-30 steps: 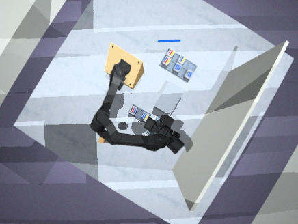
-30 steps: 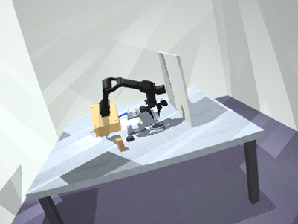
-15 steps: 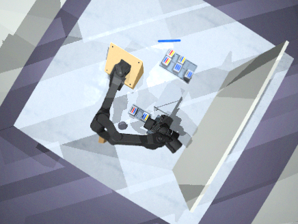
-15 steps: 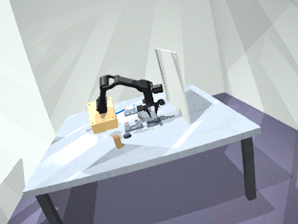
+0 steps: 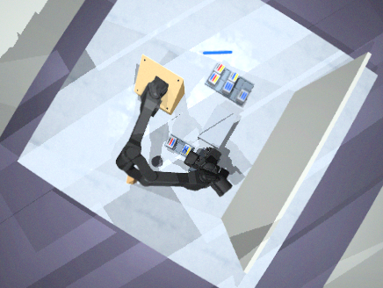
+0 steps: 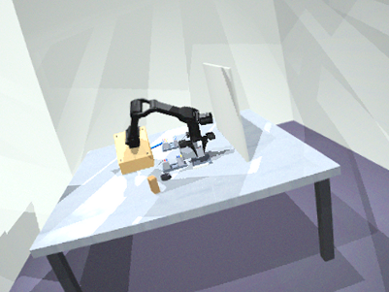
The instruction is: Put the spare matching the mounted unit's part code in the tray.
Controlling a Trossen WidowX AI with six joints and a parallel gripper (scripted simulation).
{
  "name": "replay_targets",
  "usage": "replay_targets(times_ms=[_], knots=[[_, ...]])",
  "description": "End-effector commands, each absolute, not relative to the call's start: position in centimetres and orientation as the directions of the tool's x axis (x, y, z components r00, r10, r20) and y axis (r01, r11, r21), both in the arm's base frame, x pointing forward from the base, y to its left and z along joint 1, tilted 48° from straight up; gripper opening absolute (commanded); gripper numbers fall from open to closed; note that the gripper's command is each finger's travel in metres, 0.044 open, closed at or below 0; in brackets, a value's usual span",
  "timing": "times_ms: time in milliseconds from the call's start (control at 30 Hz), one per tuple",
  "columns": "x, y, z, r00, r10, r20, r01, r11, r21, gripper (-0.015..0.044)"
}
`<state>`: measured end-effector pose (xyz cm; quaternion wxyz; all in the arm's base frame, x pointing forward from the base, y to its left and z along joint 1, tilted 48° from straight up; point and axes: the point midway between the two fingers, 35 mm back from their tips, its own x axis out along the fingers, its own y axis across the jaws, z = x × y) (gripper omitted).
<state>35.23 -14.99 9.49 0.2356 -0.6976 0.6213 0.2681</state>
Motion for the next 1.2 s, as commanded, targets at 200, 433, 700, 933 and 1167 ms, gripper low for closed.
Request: replay_targets(times_ms=[200,433,700,933,1167], knots=[[34.9,-15.8,8.7,0.079,-0.740,-0.667,-0.993,-0.118,0.014,0.0000],[35.0,-15.8,8.9,0.082,-0.743,-0.664,-0.993,-0.116,0.006,0.0053],[35.0,-15.8,8.9,0.082,-0.743,-0.664,-0.993,-0.116,0.006,0.0263],[35.0,-15.8,8.9,0.082,-0.743,-0.664,-0.993,-0.116,0.006,0.0440],[34.4,-8.6,15.0,0.078,-0.735,-0.673,-0.993,-0.118,0.013,0.0440]])
